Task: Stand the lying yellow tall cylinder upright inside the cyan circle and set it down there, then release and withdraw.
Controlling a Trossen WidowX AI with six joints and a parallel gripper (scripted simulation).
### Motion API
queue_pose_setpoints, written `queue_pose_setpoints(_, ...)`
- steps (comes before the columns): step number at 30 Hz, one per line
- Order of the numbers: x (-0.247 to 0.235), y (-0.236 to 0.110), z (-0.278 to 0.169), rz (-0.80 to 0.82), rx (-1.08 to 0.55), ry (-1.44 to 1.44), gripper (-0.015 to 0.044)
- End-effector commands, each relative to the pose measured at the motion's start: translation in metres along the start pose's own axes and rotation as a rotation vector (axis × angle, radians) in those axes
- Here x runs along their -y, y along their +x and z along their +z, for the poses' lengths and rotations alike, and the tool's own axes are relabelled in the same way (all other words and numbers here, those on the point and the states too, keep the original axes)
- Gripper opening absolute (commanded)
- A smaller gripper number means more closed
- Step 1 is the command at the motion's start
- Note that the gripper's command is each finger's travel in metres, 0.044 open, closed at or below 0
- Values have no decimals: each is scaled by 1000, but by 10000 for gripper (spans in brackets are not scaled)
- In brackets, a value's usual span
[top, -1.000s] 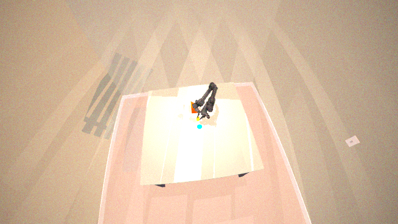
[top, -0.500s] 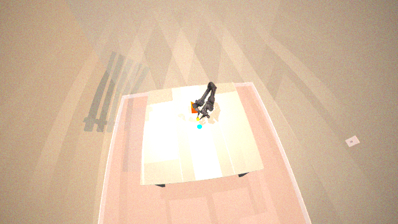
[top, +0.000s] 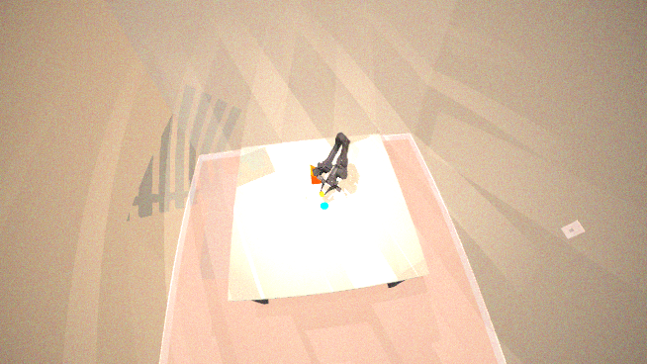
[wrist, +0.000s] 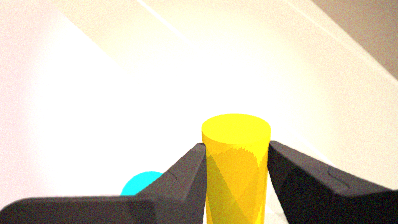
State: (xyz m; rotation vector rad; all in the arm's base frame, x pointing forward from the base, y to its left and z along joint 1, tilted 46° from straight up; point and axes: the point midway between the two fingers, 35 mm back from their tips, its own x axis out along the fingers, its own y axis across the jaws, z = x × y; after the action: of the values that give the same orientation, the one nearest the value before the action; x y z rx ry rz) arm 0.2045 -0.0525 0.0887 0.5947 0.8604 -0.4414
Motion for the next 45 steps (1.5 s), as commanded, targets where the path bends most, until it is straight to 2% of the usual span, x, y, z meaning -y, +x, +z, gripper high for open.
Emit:
queue_pose_setpoints(1,1,1,-1,-2,18,11,105)
queue_pose_setpoints(45,0,-2,4,91,295,153,105)
